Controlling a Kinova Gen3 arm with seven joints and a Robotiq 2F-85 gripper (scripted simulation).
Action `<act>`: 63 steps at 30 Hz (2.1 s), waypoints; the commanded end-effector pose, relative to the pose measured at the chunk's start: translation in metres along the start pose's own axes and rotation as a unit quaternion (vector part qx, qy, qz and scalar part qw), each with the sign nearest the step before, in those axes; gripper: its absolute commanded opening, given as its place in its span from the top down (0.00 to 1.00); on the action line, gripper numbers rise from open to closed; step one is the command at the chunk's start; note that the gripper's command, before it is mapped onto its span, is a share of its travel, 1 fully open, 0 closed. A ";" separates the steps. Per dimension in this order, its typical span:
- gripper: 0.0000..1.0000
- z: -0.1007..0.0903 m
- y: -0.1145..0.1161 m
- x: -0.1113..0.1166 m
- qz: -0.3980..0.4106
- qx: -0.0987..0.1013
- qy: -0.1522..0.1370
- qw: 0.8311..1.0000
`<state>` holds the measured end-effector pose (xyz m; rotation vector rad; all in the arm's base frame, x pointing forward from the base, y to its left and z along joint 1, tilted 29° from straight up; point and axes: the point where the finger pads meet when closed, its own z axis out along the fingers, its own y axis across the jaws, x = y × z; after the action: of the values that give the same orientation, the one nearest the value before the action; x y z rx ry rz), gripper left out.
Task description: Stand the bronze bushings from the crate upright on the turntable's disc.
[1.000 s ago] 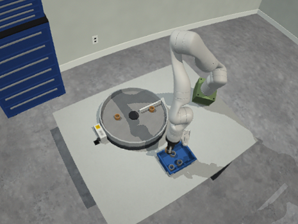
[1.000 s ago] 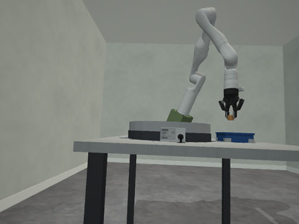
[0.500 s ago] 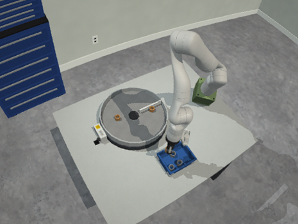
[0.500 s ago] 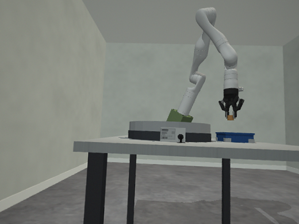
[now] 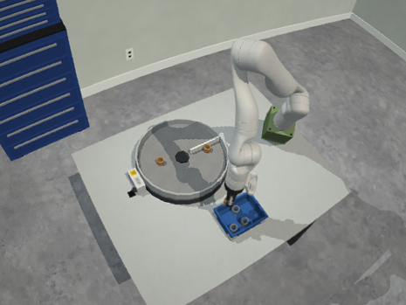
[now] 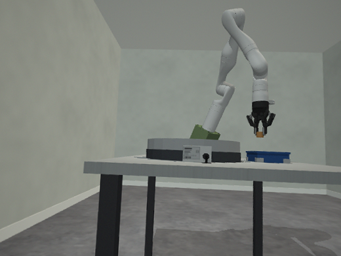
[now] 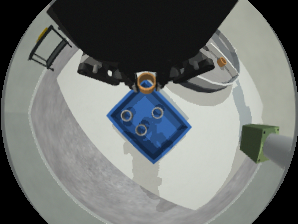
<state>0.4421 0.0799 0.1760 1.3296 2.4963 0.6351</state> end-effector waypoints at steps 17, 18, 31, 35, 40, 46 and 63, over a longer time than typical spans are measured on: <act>1.00 -0.001 -0.060 -0.042 0.005 0.001 -0.002 1.000; 1.00 -0.001 -0.065 -0.045 0.005 0.001 -0.002 1.000; 1.00 -0.001 -0.127 -0.087 0.005 0.001 -0.002 1.000; 1.00 -0.001 -0.149 -0.102 0.005 0.001 -0.002 1.000; 1.00 -0.001 -0.165 -0.112 0.005 0.001 -0.002 1.000; 1.00 -0.001 -0.194 -0.132 0.005 0.001 -0.002 1.000; 1.00 -0.002 -0.257 -0.174 0.005 0.001 -0.002 1.000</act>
<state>0.3547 -0.1811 0.0600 1.3102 2.5105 0.6134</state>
